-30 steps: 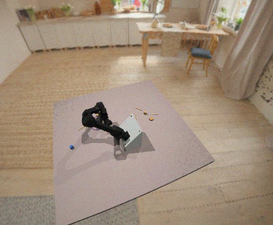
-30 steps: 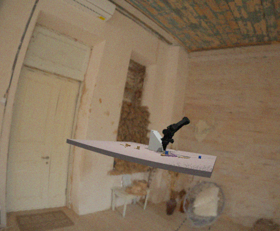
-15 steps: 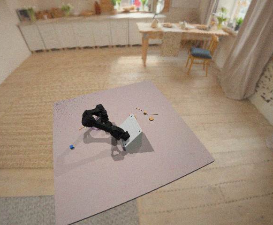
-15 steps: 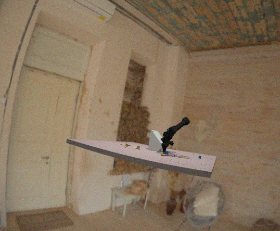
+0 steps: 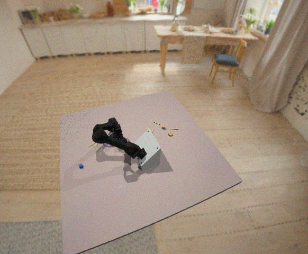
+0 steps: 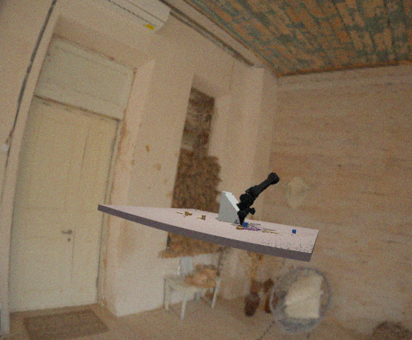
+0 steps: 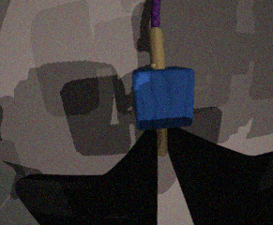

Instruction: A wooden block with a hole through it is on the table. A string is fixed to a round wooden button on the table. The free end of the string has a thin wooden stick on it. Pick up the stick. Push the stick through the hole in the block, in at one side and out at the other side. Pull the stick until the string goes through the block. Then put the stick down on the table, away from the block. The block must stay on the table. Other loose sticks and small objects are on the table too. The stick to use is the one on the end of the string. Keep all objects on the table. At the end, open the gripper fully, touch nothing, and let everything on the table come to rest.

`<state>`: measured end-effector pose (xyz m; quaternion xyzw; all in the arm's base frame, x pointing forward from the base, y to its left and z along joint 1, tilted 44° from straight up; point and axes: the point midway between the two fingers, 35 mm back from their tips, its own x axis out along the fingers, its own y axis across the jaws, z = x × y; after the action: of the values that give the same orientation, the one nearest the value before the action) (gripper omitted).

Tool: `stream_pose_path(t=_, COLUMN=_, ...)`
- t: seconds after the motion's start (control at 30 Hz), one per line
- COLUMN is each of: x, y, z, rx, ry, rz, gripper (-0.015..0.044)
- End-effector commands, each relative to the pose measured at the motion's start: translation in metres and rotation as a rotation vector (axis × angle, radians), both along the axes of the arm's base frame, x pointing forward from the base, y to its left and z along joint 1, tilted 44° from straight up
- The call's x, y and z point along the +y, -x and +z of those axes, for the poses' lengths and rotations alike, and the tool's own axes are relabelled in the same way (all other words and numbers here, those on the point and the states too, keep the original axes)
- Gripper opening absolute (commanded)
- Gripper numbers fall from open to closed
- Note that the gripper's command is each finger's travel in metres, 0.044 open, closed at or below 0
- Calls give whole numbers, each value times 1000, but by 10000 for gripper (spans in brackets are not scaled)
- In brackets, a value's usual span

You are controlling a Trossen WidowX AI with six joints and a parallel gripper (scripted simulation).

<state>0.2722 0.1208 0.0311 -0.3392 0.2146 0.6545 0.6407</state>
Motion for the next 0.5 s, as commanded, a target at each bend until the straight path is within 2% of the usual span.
stream_pose_path(t=0.0, x=0, y=0, z=0, rx=0, ry=0, rz=0, gripper=0)
stream_pose_path(t=0.47, x=1, y=-1, z=-1, rx=2, ry=-77, rz=10, gripper=0)
